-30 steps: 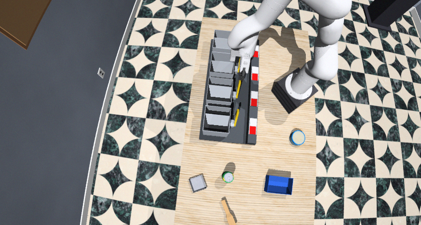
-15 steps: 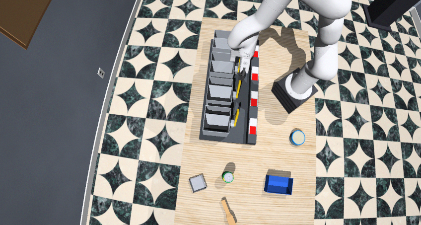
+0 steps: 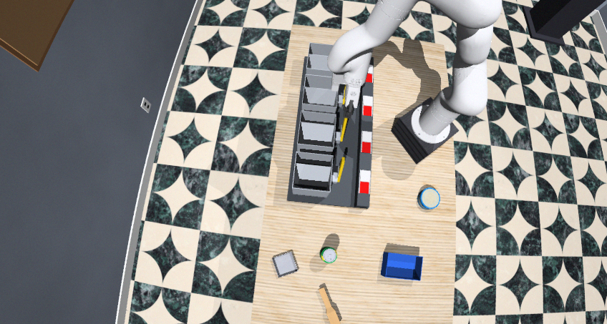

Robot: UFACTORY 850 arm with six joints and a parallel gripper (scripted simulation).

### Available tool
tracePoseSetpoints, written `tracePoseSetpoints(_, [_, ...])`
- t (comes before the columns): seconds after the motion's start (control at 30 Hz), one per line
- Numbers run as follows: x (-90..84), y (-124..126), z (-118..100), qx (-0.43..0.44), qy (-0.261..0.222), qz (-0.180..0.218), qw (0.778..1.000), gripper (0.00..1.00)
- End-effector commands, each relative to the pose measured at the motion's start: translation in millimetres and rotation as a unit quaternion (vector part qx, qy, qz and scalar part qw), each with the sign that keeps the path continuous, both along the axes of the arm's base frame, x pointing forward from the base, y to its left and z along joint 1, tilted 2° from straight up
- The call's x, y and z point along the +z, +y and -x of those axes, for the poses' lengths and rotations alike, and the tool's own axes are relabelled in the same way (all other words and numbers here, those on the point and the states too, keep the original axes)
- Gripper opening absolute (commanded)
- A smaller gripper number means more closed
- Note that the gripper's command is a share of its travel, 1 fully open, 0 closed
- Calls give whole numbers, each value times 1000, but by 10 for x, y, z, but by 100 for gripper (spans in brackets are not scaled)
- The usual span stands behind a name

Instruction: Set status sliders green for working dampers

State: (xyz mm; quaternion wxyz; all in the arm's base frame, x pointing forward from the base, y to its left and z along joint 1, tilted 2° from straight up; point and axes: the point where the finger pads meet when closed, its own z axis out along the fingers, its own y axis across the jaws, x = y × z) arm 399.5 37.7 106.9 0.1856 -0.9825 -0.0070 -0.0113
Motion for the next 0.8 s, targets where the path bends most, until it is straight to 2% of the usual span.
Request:
tracePoseSetpoints(0.0, [-48, 21, -11, 0, -1, 0, 1000, 39])
tracePoseSetpoints(0.43, [-331, 132, -17, 0, -1, 0, 1000, 39])
tracePoseSetpoints(0.77, [-482, 191, -20, 0, -1, 0, 1000, 39])
